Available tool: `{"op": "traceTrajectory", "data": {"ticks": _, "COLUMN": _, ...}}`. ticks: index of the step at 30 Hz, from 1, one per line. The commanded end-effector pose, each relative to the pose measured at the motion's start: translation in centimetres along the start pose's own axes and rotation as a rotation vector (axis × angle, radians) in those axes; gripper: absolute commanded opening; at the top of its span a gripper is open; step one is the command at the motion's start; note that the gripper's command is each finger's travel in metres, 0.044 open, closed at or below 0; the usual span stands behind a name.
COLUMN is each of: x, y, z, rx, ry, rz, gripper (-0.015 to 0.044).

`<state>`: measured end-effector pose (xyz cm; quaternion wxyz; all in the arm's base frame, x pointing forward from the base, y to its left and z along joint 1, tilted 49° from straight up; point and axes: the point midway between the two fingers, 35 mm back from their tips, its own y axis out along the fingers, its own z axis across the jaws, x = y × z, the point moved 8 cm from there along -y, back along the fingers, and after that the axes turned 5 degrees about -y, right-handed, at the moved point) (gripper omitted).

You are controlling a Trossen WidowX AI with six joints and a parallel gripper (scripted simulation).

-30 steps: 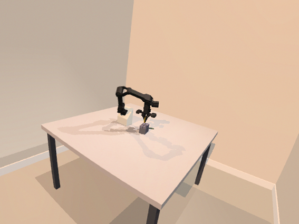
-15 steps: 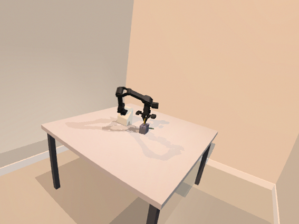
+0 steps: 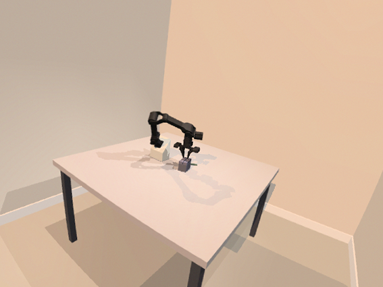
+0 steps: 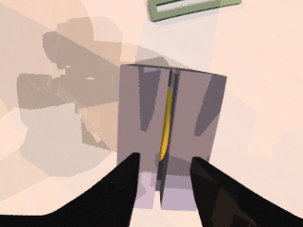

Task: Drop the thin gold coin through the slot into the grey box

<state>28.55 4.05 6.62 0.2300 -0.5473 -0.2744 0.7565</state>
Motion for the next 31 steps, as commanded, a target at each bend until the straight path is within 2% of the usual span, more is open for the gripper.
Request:
{"op": "traceTrajectory", "data": {"ticks": 1, "x": 0.0, "y": 0.0, "z": 0.0, "rx": 0.000, "ry": 0.002, "rz": 0.000, "gripper": 0.0161}}
{"op": "traceTrajectory", "data": {"ticks": 6, "x": 0.0, "y": 0.0, "z": 0.0, "rx": 0.000, "ry": 0.002, "rz": 0.000, "gripper": 0.0161}}
{"op": "traceTrajectory", "data": {"ticks": 14, "x": 0.0, "y": -2.0, "z": 0.0, "rx": 0.000, "ry": 0.000, "rz": -0.001, "gripper": 0.0371}}
{"op": "traceTrajectory", "data": {"ticks": 17, "x": 0.0, "y": -5.0, "z": 0.2, "rx": 0.004, "ry": -0.004, "rz": 0.003, "gripper": 0.0440}}
{"op": "traceTrajectory", "data": {"ticks": 31, "x": 0.0, "y": -5.9, "z": 0.3, "rx": 0.006, "ry": -0.005, "rz": 0.005, "gripper": 0.0440}}
